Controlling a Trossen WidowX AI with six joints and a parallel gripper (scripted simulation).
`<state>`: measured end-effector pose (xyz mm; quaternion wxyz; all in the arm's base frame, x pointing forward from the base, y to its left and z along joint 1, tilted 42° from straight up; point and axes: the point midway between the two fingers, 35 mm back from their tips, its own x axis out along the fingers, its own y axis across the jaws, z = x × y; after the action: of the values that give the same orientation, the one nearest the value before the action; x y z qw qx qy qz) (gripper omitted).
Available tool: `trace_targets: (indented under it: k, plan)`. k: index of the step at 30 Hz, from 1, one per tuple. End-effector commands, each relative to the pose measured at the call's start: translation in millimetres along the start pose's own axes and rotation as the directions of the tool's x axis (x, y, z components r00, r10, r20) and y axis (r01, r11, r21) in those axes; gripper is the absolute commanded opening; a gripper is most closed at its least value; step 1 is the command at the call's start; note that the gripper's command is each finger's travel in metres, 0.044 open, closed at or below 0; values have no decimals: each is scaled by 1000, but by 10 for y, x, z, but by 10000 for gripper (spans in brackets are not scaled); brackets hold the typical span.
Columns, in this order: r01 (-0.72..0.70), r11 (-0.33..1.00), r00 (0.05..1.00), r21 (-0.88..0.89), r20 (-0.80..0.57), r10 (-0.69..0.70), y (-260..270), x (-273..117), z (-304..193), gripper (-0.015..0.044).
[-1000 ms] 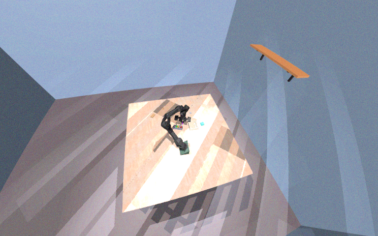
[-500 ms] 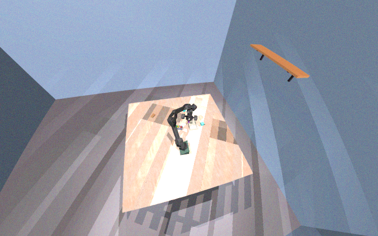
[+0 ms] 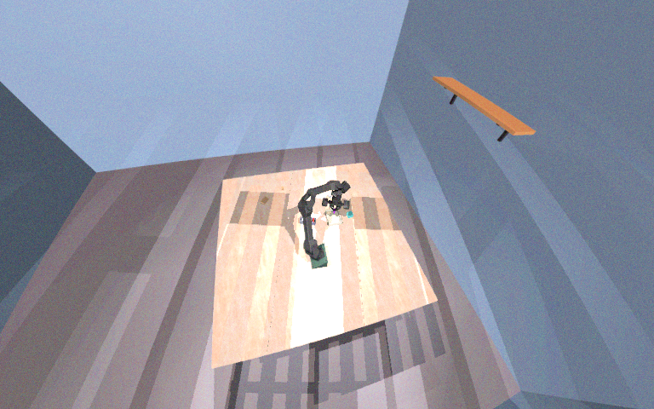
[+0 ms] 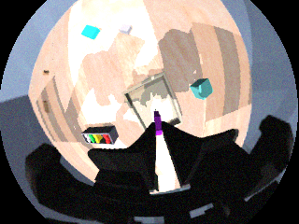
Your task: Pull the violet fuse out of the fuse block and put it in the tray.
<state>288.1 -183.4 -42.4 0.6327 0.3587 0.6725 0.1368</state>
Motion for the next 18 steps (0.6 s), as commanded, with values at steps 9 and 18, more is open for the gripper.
trace_targets:
  k: [9,18]
  plan:
    - [3,1000,1000,-7,-5,-3,-17,189,16,0]
    - [2,1000,1000,-7,-5,-2,-16,334,13,0]
